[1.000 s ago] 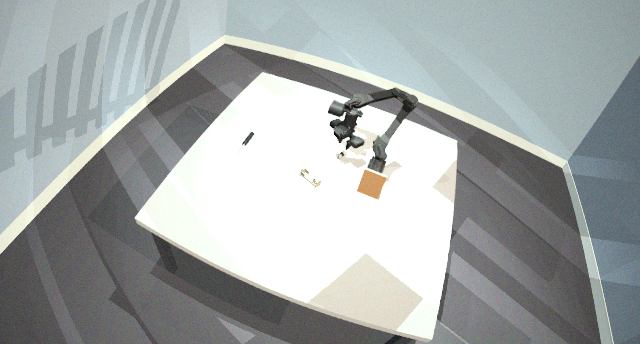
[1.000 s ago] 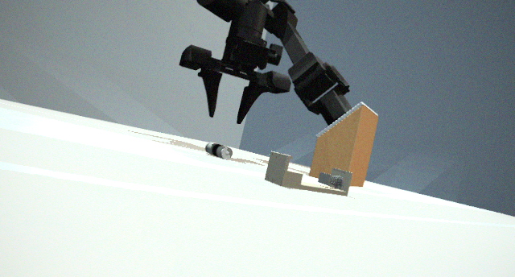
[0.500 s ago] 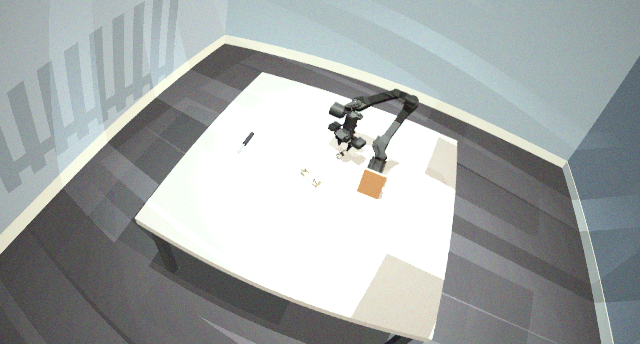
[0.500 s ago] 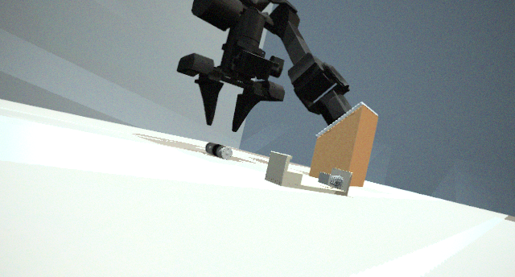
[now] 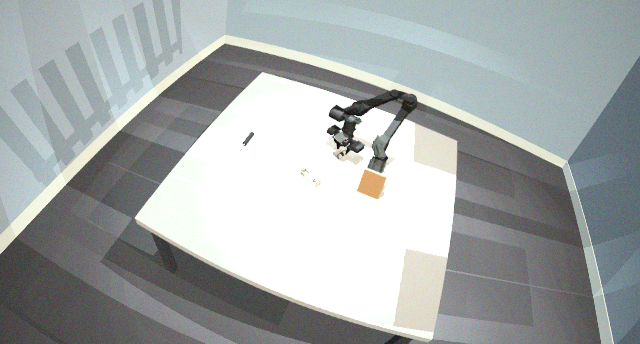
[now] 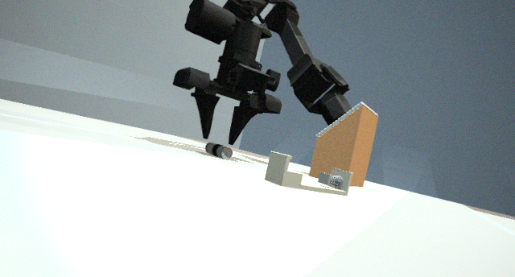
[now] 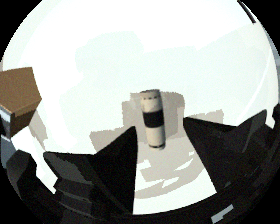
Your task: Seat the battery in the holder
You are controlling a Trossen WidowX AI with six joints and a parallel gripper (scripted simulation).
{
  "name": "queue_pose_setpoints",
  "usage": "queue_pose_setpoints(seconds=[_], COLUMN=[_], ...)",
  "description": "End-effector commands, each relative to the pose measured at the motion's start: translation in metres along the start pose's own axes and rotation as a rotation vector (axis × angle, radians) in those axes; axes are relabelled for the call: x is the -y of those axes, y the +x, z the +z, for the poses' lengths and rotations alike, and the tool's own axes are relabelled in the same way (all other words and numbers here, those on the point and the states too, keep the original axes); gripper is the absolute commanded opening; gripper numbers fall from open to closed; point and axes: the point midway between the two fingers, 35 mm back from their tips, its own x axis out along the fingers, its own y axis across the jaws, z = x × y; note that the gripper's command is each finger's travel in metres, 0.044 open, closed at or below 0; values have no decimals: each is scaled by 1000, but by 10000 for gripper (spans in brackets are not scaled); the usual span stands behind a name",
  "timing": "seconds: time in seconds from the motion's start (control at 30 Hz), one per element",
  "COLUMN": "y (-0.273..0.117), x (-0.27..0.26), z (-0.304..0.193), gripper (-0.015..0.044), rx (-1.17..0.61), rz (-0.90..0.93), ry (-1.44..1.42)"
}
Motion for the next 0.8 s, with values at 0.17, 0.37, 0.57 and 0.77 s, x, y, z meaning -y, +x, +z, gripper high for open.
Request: queue_pose_setpoints(seconds=[0.17, 0.37, 0.57, 0.77], y=[15, 22, 22, 22], x=[-3, -4, -4, -4], z=[0, -1, -1, -1], gripper=[226, 226, 108, 68], rx=[-2, -5, -5, -5], rz=[7, 6, 6, 6], ry=[-9, -10, -10, -10])
